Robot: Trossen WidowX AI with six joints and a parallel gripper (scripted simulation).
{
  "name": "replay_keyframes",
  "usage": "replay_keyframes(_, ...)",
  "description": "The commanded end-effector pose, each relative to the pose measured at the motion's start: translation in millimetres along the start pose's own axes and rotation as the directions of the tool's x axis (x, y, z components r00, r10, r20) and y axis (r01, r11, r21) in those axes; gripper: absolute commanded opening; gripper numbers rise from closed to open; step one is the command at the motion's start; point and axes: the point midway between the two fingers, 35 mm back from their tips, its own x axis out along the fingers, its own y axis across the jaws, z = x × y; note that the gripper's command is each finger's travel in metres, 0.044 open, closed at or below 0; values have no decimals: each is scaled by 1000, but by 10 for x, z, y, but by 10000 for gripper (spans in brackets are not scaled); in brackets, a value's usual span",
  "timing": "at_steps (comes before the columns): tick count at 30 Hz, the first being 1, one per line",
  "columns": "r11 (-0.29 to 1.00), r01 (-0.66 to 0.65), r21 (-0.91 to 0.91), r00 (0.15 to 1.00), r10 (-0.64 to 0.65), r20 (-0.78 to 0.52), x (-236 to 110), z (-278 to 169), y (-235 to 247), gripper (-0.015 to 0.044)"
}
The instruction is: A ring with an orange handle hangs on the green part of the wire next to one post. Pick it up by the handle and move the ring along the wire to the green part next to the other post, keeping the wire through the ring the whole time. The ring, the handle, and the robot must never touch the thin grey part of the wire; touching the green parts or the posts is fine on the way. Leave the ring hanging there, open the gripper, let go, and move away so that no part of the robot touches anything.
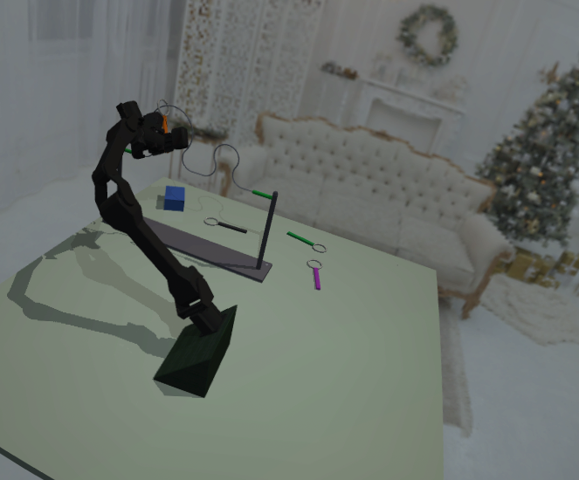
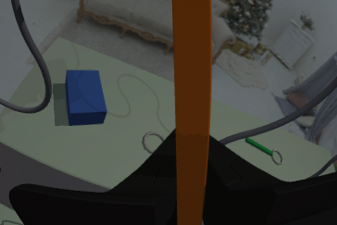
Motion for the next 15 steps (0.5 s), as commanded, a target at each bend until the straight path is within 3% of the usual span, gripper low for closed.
replay_keyframes(1, 998, -26, 51, 1000, 25, 18, -48, 23, 26, -150)
replay_keyframes(15, 973, -102, 205, 994, 94, 48, -42, 30, 90, -150)
